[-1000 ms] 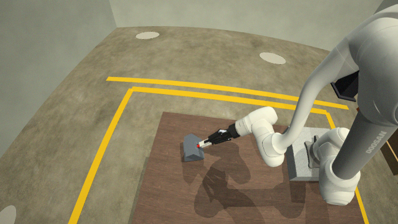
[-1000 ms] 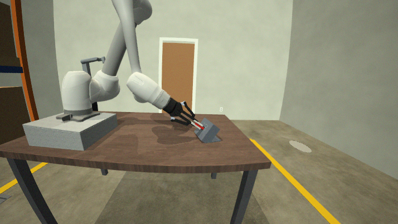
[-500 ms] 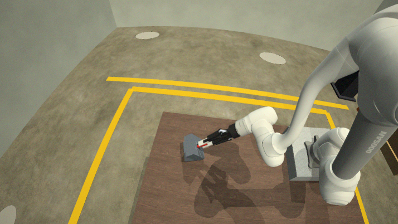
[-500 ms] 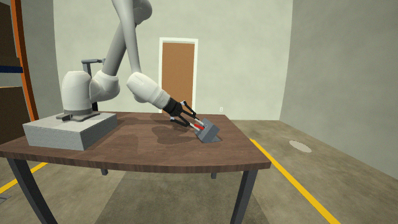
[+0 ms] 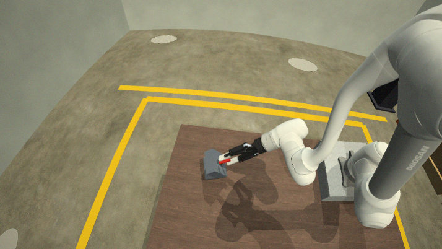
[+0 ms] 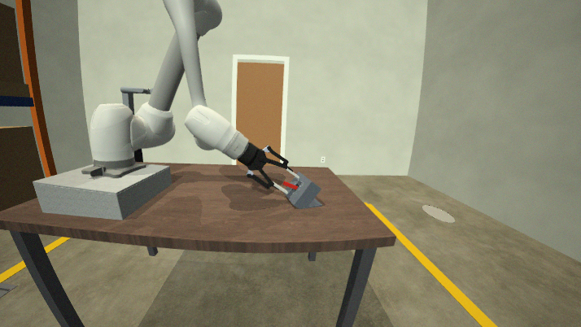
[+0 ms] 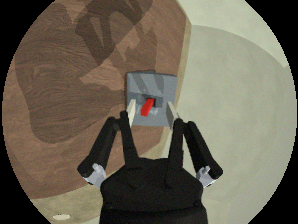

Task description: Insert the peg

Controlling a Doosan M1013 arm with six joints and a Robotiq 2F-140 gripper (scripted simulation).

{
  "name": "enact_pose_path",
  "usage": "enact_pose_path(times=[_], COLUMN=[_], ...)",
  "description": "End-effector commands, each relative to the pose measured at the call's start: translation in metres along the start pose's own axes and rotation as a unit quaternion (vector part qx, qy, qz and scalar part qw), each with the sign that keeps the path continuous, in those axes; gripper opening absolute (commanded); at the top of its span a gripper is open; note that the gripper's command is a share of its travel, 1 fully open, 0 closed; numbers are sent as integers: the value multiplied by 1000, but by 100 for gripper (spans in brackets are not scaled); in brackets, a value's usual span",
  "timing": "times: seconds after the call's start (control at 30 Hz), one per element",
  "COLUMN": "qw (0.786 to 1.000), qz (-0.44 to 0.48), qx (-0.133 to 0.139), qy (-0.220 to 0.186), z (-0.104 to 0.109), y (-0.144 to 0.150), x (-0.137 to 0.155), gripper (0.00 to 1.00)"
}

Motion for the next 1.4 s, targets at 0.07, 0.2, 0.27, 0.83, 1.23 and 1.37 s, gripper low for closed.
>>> enact_pose_path(times=[0.07, 0.2, 0.27, 0.83, 1.23, 1.37], qw=[1000, 1000, 1000, 1000, 1000, 1000], qz=[0, 0, 0, 0, 0, 0], qx=[0, 0, 0, 1, 0, 0], qy=[0, 0, 0, 1, 0, 0], z=[1, 8, 8, 56, 88, 92], y=[0, 1, 1, 2, 2, 2], x=[0, 0, 0, 1, 1, 1], gripper=[52, 59, 59, 86, 100, 100])
Point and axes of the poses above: the point where the finger pads meet when closed, its own z axis back along the fingers, its own y axis across the jaws, x = y × z, the point moved 10 cm from there along z, back along the fingers, and after that the axes turned 15 degrees about -z, right-handed, at the moved point
